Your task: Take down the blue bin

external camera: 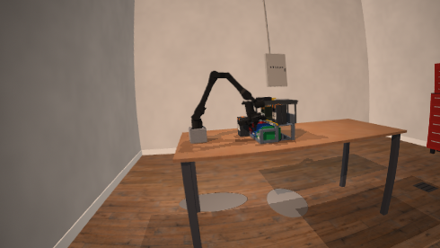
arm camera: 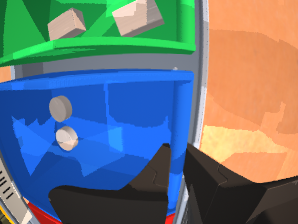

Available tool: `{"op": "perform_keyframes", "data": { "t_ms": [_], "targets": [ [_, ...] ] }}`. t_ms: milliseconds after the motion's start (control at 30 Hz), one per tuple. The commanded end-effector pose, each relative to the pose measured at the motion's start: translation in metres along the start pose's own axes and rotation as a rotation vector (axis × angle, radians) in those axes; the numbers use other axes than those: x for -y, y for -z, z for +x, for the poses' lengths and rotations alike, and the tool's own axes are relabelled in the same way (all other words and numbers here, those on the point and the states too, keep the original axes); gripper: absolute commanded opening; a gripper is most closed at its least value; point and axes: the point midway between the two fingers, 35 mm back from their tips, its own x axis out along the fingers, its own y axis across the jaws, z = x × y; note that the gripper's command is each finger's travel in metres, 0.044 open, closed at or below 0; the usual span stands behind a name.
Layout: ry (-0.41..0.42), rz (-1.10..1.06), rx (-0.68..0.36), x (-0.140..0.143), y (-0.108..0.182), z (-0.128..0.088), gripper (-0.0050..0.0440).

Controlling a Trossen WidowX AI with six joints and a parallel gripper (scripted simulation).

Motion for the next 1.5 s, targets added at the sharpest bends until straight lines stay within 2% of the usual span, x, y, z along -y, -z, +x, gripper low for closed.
{"op": "perform_keyframes", "data": {
  "t_ms": [0, 400, 533, 967, 1100, 1467],
  "targets": [
    [-0.043, -0.002, 0.0, -0.01, -0.001, -0.015, 0.0],
    [-0.034, -0.001, 0.003, -0.008, -0.001, -0.014, 0.0],
    [-0.043, -0.002, 0.0, -0.011, -0.001, -0.023, 0.0],
    [-0.031, -0.001, 0.003, -0.009, -0.001, -0.022, 0.0],
    [-0.043, -0.002, 0.0, -0.016, 0.0, -0.032, 0.0],
    [-0.043, -0.002, 0.0, -0.016, 0.0, -0.032, 0.0]
  ]
}}
